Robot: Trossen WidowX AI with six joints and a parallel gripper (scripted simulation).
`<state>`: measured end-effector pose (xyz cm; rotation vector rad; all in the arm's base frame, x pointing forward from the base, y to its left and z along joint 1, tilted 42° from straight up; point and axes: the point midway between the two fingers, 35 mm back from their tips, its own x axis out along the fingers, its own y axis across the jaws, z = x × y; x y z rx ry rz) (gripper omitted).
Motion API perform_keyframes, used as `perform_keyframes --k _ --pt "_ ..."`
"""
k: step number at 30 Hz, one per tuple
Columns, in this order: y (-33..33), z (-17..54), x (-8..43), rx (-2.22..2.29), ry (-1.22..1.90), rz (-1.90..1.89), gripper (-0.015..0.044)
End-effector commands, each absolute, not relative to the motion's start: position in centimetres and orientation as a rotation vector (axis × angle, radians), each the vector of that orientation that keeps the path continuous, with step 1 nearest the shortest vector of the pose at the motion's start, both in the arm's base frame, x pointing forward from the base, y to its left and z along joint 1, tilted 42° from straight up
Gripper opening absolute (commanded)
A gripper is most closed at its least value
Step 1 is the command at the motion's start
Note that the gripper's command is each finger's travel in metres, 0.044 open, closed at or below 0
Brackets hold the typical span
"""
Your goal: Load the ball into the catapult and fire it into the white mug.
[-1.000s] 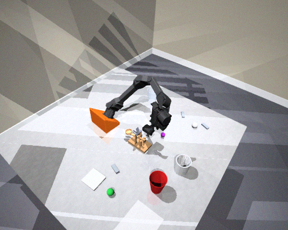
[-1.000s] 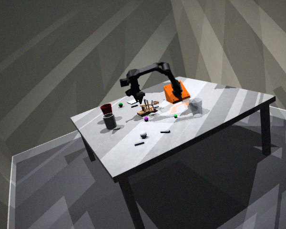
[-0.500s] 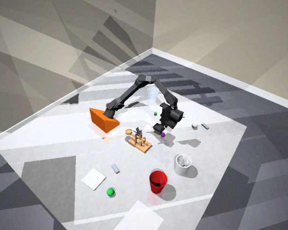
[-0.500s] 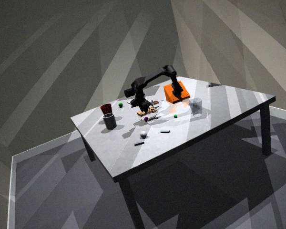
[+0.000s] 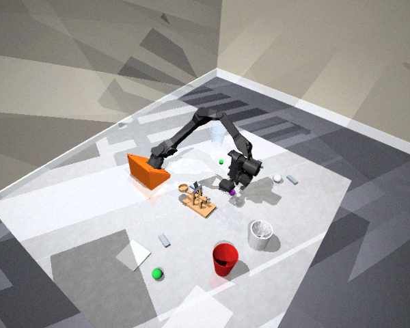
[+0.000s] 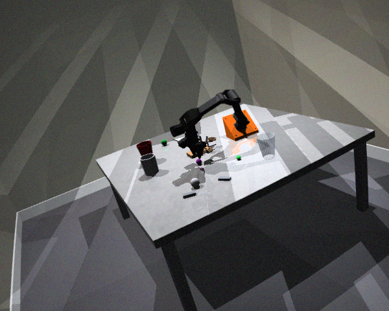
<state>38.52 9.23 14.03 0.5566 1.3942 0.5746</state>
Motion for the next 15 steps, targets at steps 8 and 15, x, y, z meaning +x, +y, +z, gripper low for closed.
perform_keyframes --k 8,15 --pt "10.8 12.4 38.5 0.561 1.406 0.577 0.0300" --pt "11.5 11.6 38.5 0.562 1.406 0.578 0.0300"
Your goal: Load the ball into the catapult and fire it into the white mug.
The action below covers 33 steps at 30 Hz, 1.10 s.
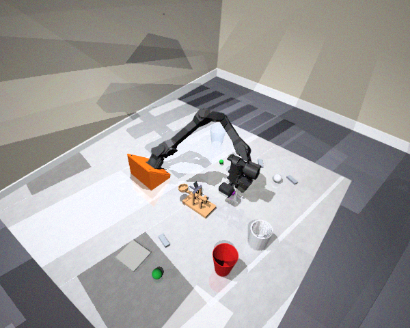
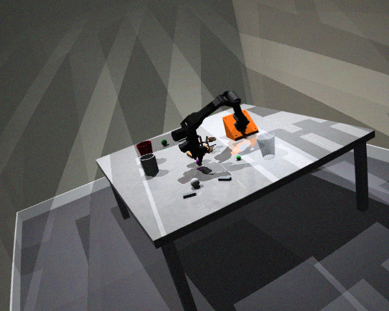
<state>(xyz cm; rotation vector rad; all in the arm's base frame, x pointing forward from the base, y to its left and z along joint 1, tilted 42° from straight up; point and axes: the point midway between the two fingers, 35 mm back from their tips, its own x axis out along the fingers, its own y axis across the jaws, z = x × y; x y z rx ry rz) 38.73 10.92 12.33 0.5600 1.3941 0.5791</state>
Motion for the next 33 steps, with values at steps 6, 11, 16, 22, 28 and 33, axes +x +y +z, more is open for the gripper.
perform_keyframes --k 6,11,16,22,28,33 --pt "11.7 11.4 38.5 0.562 1.406 0.578 0.0221" --pt "11.7 11.4 38.5 0.562 1.406 0.578 0.0129" --pt "11.7 11.4 38.5 0.562 1.406 0.578 0.0096" --pt "10.8 12.4 38.7 0.560 1.406 0.576 0.0000" --pt "8.4 14.7 38.7 0.556 1.408 0.572 0.0000" --pt "6.5 16.7 38.5 0.556 1.409 0.571 0.0000"
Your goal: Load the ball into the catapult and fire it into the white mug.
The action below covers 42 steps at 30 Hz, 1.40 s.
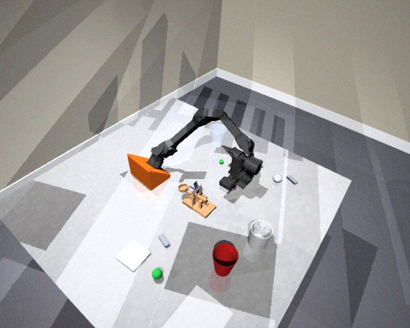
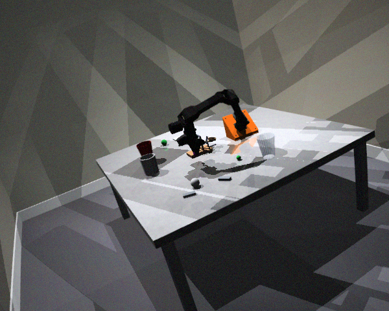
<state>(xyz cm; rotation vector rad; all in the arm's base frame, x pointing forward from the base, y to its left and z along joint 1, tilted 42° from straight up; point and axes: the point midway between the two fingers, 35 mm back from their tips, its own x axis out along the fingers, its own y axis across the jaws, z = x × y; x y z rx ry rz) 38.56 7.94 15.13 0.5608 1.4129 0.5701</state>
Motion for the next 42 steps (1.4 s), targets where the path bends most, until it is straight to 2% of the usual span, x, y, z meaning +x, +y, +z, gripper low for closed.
perform_keyframes --k 1,14,42 --pt "6.2 17.1 38.4 0.556 1.409 0.571 0.0000" --pt "3.1 20.4 37.2 0.558 1.410 0.573 0.0000" --pt "-4.4 10.6 28.7 0.467 1.604 0.551 0.0000"
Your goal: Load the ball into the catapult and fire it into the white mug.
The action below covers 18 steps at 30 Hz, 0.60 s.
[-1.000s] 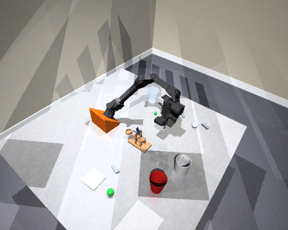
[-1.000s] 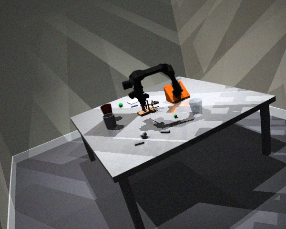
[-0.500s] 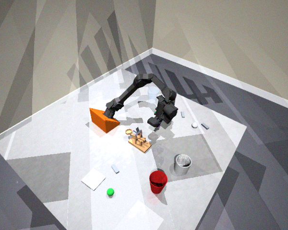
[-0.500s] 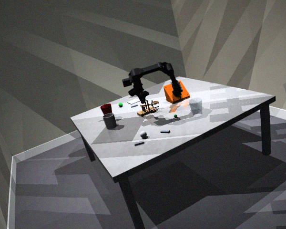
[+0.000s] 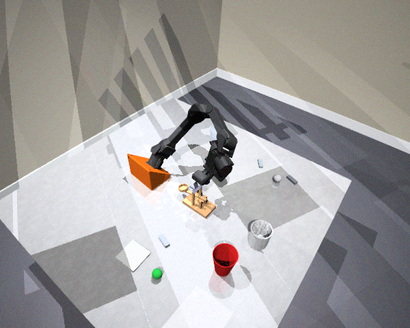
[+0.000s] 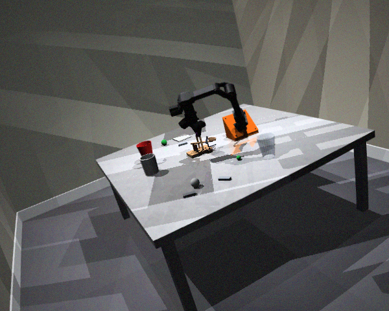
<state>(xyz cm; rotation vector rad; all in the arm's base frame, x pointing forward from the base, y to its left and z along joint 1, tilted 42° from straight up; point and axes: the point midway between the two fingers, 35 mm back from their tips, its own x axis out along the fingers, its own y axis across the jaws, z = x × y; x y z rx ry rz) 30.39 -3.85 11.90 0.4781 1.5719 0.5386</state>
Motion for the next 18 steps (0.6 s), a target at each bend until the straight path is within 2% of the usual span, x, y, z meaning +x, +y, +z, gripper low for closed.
perform_keyframes --k 1,18 --pt "-4.6 10.3 28.2 0.465 1.612 0.555 0.0000" --pt "-5.4 5.7 21.0 0.493 1.752 0.679 0.0000"
